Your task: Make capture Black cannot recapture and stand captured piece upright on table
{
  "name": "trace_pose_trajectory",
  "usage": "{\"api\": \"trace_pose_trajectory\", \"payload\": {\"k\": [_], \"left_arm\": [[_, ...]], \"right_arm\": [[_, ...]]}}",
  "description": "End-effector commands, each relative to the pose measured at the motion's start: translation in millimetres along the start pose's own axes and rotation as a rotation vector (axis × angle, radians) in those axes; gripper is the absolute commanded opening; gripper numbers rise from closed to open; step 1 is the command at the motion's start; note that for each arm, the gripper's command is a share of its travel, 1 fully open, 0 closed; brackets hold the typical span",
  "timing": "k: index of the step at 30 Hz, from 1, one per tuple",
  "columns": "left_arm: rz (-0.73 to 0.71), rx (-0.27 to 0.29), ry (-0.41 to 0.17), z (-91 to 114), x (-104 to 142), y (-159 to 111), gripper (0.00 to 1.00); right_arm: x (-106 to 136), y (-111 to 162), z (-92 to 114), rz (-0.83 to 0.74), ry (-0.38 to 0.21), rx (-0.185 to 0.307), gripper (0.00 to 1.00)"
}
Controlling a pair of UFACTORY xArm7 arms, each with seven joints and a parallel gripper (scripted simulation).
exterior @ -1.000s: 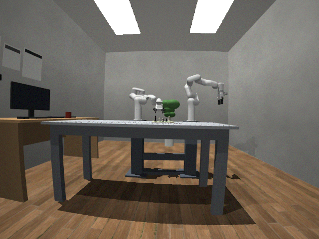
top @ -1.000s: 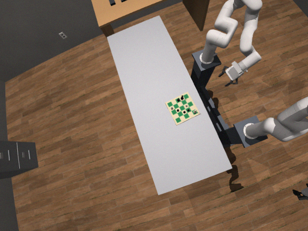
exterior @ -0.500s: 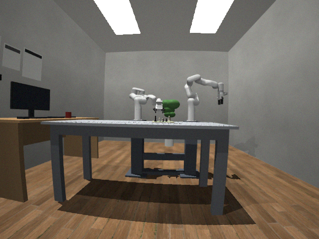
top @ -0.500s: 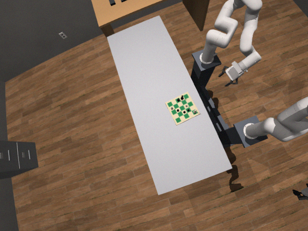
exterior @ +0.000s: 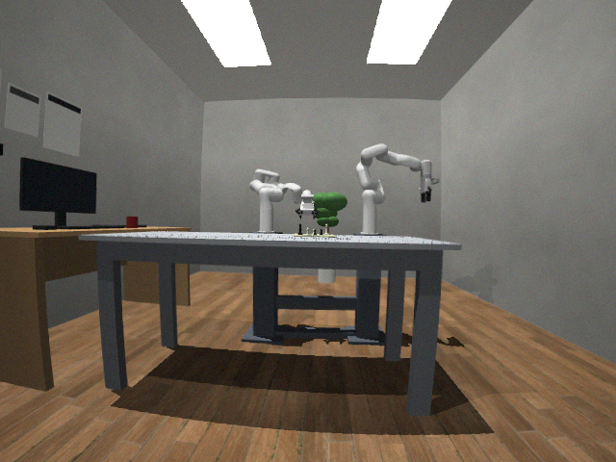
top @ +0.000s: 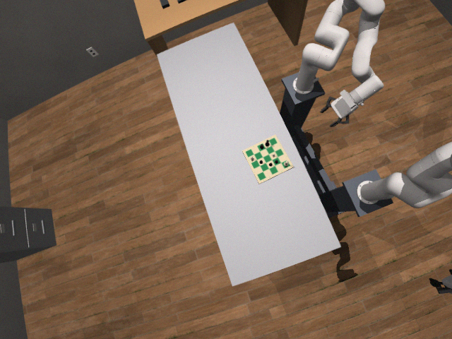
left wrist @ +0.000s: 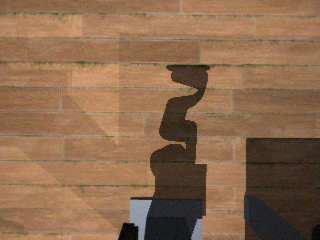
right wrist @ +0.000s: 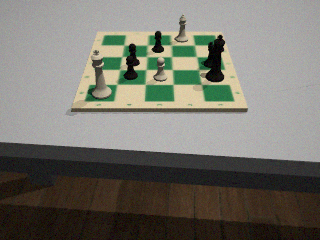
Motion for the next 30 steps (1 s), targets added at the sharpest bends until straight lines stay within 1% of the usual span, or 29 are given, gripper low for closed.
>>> {"api": "trace_pose_trajectory", "payload": {"k": [1, 12, 17, 19, 30], "left_arm": [[0.0, 0.001, 0.003, 1, -1, 0, 1.0], [0.0, 0.001, 0.003, 1, -1, 0, 1.0], [0.0, 0.001, 0.003, 1, -1, 0, 1.0], [0.0, 0.001, 0.003, 1, -1, 0, 1.0], [0.0, 0.001, 0.003, 1, -1, 0, 1.0]], "right_arm": [[0, 0, 0, -0.001, -0.001, -0.002, 1.0], [-1, 0, 1, -0.001, -0.001, -0.002, 1.0], [-9, 2, 8, -0.001, -0.001, -0.002, 1.0], [-9, 2, 8, -0.001, -0.001, -0.002, 1.0], [-59, 12, 53, -0.001, -0.001, -0.002, 1.0]]}}
Point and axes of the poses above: on each arm, the point where the finger pads meet when closed, its own z axis back along the fingers, its own y axis across the jaws, x = y × z, the point moved 10 cm from there along z, back along the fingers, and after that the axes turned 12 degrees about z, right-handed, at the moved point
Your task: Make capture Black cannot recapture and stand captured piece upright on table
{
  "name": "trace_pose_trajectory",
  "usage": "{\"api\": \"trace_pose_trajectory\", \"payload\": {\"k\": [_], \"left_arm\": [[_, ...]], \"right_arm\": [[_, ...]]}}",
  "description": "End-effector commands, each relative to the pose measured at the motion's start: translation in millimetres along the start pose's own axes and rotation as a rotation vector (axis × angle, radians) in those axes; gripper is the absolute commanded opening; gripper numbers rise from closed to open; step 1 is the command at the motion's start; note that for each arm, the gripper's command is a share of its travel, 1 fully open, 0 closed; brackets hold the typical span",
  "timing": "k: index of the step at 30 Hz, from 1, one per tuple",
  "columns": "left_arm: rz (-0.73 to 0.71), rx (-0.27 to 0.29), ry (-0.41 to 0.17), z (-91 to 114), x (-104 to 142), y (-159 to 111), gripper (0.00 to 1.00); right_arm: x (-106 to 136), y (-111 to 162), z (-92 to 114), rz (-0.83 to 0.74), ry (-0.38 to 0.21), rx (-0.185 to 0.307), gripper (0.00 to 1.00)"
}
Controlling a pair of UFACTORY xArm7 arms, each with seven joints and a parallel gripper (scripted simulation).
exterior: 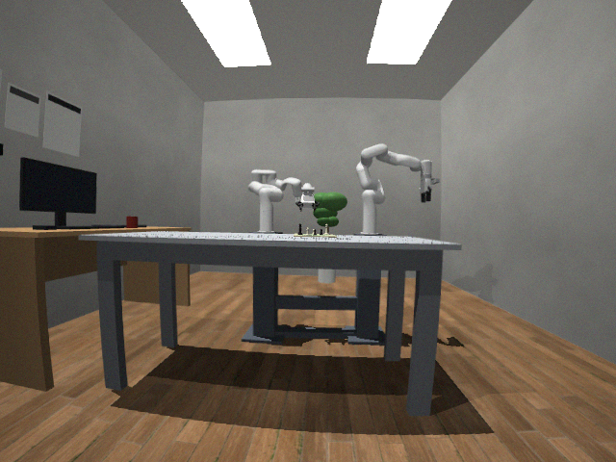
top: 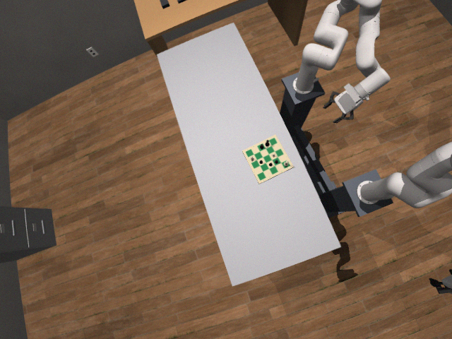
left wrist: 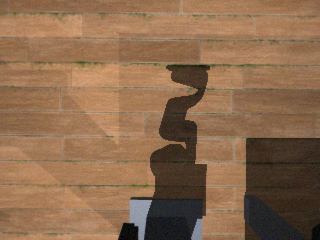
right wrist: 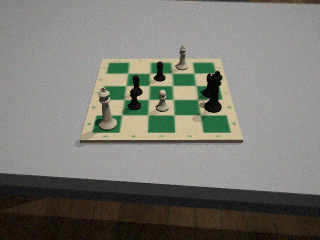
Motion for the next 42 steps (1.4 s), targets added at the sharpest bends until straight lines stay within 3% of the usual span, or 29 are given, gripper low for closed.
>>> {"api": "trace_pose_trajectory", "payload": {"k": [1, 11, 15, 21, 23, 25, 27, 29, 31, 33, 38, 40, 41, 42], "left_arm": [[0.0, 0.001, 0.003, 1, -1, 0, 1.0], [0.0, 0.001, 0.003, 1, -1, 0, 1.0], [0.0, 0.001, 0.003, 1, -1, 0, 1.0], [0.0, 0.001, 0.003, 1, -1, 0, 1.0], [0.0, 0.001, 0.003, 1, -1, 0, 1.0], [0.0, 0.001, 0.003, 1, -1, 0, 1.0], [0.0, 0.001, 0.003, 1, -1, 0, 1.0], [0.0, 0.001, 0.003, 1, -1, 0, 1.0], [0.0, 0.001, 0.003, 1, -1, 0, 1.0], [0.0, 0.001, 0.003, 1, -1, 0, 1.0], [0.0, 0.001, 0.003, 1, -1, 0, 1.0], [0.0, 0.001, 0.003, 1, -1, 0, 1.0], [0.0, 0.001, 0.003, 1, -1, 0, 1.0], [0.0, 0.001, 0.003, 1, -1, 0, 1.0]], "right_arm": [[-23, 6, 22, 0.0, -0.002, 0.0, 1.0], [-25, 6, 24, 0.001, -0.003, 0.0, 1.0], [-28, -1, 24, 0.032, -0.031, 0.009, 1.0], [-51, -32, 17, 0.163, -0.184, 0.03, 1.0], [-51, -32, 17, 0.163, -0.184, 0.03, 1.0], [-70, -48, 9, 0.212, -0.265, 0.025, 1.0], [-71, -48, 9, 0.214, -0.269, 0.024, 1.0], [-96, -62, -5, 0.251, -0.355, 0.008, 1.0], [-98, -63, -6, 0.253, -0.36, 0.007, 1.0], [-125, -73, -24, 0.272, -0.436, -0.016, 1.0], [-159, -79, -52, 0.279, -0.517, -0.048, 1.0], [-159, -79, -52, 0.279, -0.517, -0.048, 1.0], [-178, -79, -70, 0.276, -0.559, -0.068, 1.0], [-183, -79, -75, 0.275, -0.57, -0.074, 1.0]]}}
Point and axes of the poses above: on each arm, the point where the finger pads meet when closed, its own z axis back along the fingers, its own y axis across the jaws, x = y × z, the point moved 10 cm from there along z, back along the fingers, and after that the axes turned 12 degrees about z, right-handed, at the moved point
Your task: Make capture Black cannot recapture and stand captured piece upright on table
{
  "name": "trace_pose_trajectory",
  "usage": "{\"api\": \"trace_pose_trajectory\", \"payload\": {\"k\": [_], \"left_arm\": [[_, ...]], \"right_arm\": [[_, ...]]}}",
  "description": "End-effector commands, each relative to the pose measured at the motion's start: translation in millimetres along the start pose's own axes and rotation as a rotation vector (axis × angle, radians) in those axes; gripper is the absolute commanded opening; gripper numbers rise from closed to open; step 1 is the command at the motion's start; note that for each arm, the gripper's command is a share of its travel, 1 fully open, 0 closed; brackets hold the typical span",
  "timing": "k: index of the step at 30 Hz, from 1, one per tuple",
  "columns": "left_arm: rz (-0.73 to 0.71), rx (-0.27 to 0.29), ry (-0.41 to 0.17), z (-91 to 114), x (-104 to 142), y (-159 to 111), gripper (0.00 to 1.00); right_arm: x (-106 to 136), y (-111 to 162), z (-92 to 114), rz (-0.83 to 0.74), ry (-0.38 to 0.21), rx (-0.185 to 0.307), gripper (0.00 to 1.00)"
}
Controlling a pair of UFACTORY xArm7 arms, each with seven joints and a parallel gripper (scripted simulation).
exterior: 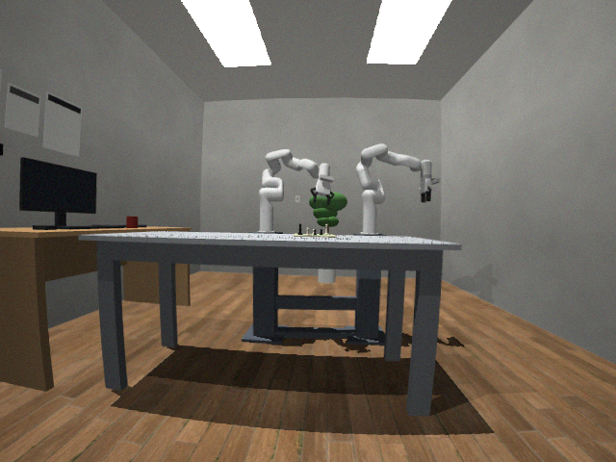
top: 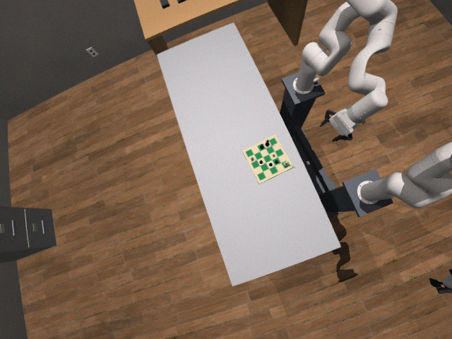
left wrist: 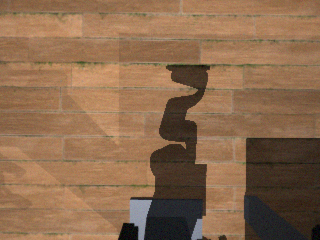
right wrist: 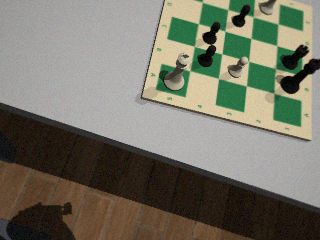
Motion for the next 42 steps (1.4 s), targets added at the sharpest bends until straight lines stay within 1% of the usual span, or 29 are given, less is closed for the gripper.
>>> {"api": "trace_pose_trajectory", "payload": {"k": [1, 7, 13, 15, 16, 20, 24, 30, 32, 35, 37, 42], "left_arm": [[0.0, 0.001, 0.003, 1, -1, 0, 1.0], [0.0, 0.001, 0.003, 1, -1, 0, 1.0], [0.0, 0.001, 0.003, 1, -1, 0, 1.0], [0.0, 0.001, 0.003, 1, -1, 0, 1.0], [0.0, 0.001, 0.003, 1, -1, 0, 1.0], [0.0, 0.001, 0.003, 1, -1, 0, 1.0], [0.0, 0.001, 0.003, 1, -1, 0, 1.0], [0.0, 0.001, 0.003, 1, -1, 0, 1.0], [0.0, 0.001, 0.003, 1, -1, 0, 1.0], [0.0, 0.001, 0.003, 1, -1, 0, 1.0], [0.0, 0.001, 0.003, 1, -1, 0, 1.0], [0.0, 0.001, 0.003, 1, -1, 0, 1.0]], "right_arm": [[-49, 0, -16, 0.017, -0.097, -0.02, 1.0], [-93, 17, -35, 0.008, -0.157, -0.068, 1.0], [-132, 39, -58, -0.009, -0.206, -0.113, 1.0], [-132, 39, -58, -0.009, -0.206, -0.113, 1.0], [-148, 51, -70, -0.019, -0.227, -0.133, 1.0], [-164, 63, -83, -0.031, -0.246, -0.153, 1.0], [-182, 81, -101, -0.048, -0.269, -0.179, 1.0], [-205, 106, -128, -0.073, -0.298, -0.212, 1.0], [-205, 106, -128, -0.073, -0.298, -0.212, 1.0], [-216, 122, -144, -0.089, -0.313, -0.23, 1.0], [-218, 125, -147, -0.092, -0.316, -0.234, 1.0], [-218, 125, -148, -0.093, -0.316, -0.234, 1.0]]}}
Point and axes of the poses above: on each arm, the point where the finger pads meet when closed, its own z axis back along the fingers, its own y axis across the jaws, x = y × z, the point moved 10 cm from there along z, back along the fingers, and after that the axes turned 12 degrees about z, right-handed, at the moved point
